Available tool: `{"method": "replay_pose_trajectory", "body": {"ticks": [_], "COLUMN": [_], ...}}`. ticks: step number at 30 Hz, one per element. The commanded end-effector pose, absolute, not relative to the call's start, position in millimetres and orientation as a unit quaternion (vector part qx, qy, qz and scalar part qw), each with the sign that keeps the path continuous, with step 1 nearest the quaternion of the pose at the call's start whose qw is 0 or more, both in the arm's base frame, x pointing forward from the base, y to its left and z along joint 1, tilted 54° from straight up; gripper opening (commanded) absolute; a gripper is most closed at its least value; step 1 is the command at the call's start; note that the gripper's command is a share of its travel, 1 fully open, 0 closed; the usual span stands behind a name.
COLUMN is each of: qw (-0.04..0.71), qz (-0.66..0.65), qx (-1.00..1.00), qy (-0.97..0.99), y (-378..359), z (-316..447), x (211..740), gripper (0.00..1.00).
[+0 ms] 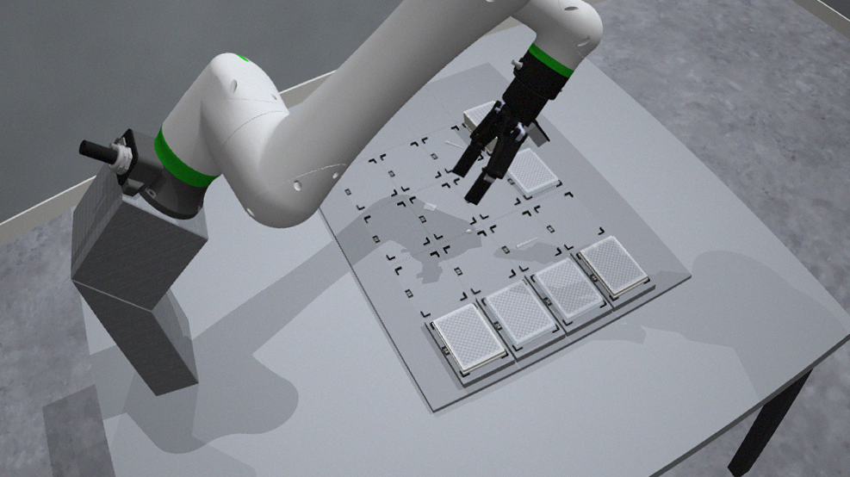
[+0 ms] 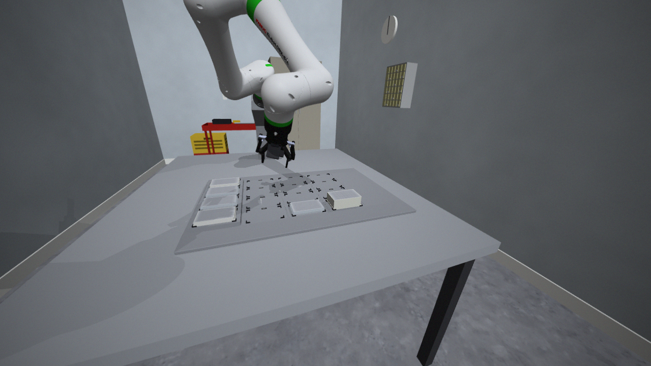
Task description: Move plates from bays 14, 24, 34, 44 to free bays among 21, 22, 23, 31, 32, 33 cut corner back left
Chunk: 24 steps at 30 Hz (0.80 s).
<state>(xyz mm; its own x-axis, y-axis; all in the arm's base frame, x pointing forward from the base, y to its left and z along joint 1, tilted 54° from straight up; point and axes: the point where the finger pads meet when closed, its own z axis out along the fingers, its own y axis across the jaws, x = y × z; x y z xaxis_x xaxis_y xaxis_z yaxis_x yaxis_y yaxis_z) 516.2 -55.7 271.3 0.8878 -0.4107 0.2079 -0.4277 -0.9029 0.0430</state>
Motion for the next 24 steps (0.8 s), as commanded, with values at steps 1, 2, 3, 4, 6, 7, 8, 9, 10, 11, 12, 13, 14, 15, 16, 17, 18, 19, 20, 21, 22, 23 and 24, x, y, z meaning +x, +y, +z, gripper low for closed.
{"method": "replay_pose_trajectory", "body": {"ticks": [1,2,3,4,6,7,8,9,10,11,12,13,14,15,16,17,18,19,20,21,22,23,24], "qw": [0.051,0.052,0.053,0.052,0.052,0.051,0.05,0.048,0.046,0.044,0.041,0.038,0.038,0.038,0.034,0.029,0.025,0.02,0.015,0.009,0.003,-0.003,-0.01], "qz": [0.127,0.135,0.144,0.152,0.169,0.178,0.187,0.195,0.204,0.213,0.222,0.23,0.23,0.23,0.239,0.248,0.256,0.265,0.273,0.282,0.29,0.297,0.305], "qx": [0.956,0.951,0.945,0.94,0.928,0.922,0.916,0.909,0.902,0.895,0.888,0.88,0.88,0.88,0.873,0.865,0.857,0.849,0.841,0.832,0.824,0.815,0.806], "qy": [-0.261,-0.274,-0.288,-0.301,-0.327,-0.34,-0.353,-0.365,-0.377,-0.389,-0.401,-0.413,-0.413,-0.413,-0.424,-0.435,-0.446,-0.457,-0.467,-0.478,-0.488,-0.498,-0.507], "y": [-69,-71,-71,-76,-78,-83,-84,-89,-90,-90,-94,-95,-95,-95,-98,-101,-101,-101,-104,-104,-105,-105,-105], "z": [274,274,274,275,276,277,277,279,279,279,281,281,281,281,283,285,285,285,287,287,289,289,289], "x": [521,522,522,523,524,526,527,529,530,530,532,532,532,532,535,537,537,537,539,539,541,541,541], "gripper": [0.7,0.7,0.7,0.7,0.7,0.7,0.7,0.7,0.7,0.7,0.7,0.7,0.7,0.7,0.7,0.7,0.7,0.7,0.7,0.7,0.7,0.7,0.7]}}
